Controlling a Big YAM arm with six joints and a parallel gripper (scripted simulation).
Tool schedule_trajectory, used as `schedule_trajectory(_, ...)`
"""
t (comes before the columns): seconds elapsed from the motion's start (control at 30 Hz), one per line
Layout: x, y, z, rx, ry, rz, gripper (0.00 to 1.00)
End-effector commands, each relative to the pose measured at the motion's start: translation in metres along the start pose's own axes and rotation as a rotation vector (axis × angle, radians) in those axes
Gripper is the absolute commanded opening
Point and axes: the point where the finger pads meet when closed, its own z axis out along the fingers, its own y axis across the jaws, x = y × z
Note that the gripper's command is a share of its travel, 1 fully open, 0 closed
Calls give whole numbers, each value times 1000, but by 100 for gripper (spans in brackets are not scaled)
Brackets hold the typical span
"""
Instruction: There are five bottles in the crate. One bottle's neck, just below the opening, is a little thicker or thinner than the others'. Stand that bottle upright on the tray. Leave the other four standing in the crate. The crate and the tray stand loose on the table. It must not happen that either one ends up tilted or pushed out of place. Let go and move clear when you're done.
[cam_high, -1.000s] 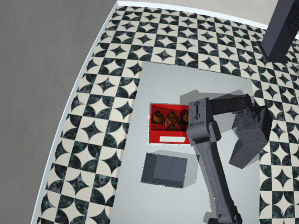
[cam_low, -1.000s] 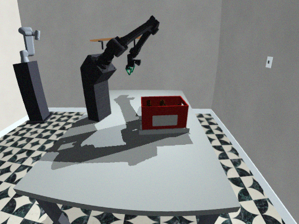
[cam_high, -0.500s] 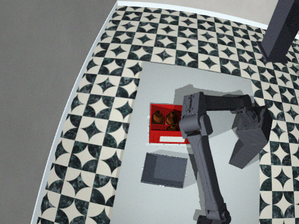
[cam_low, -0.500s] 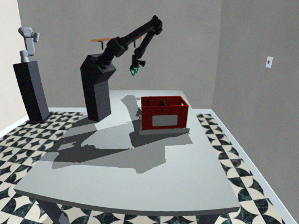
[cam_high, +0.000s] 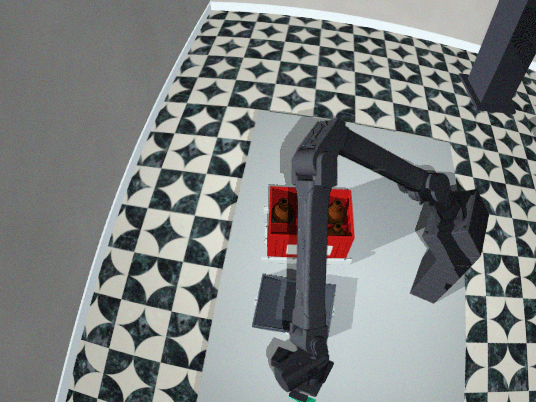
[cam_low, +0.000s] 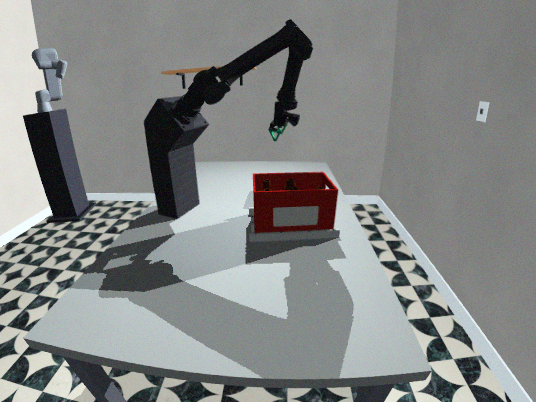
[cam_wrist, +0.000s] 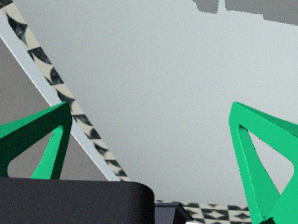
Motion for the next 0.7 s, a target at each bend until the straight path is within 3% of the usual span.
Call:
schedule_trajectory(0.0,-62,-4,-12,-56,-32,-23,100)
schedule_trajectory(0.1,-122,-21,-26,-109,-77,-3,100)
schedule_trajectory(0.17,-122,-21,-26,-109,-77,-3,100)
schedule_trajectory(0.2,-172,-39,-39,-134,-109,3,100)
schedule_trajectory(0.23,-176,-40,-40,-134,-109,3,100)
schedule_trajectory(0.27,-200,-51,-49,-159,-148,7,100)
schedule_trajectory(0.3,-214,-58,-54,-159,-148,7,100)
schedule_trajectory(0.33,-230,-66,-61,-181,-192,7,100)
schedule_trajectory(0.4,-262,-70,-75,-195,-209,15,100)
schedule_trajectory(0.43,-275,-92,-82,-199,-243,3,100)
schedule_trajectory(0.47,-287,-99,-87,-199,-243,3,100)
schedule_trajectory(0.5,-306,-111,-98,-214,-299,-5,100)
schedule_trajectory(0.53,-320,-121,-106,-214,-299,-5,100)
schedule_trajectory(0.57,-335,-133,-117,-224,-360,-16,100)
schedule_trajectory(0.63,-360,-144,-133,-231,-372,-12,100)
schedule_trajectory(0.67,-375,-167,-147,-229,-425,-32,100)
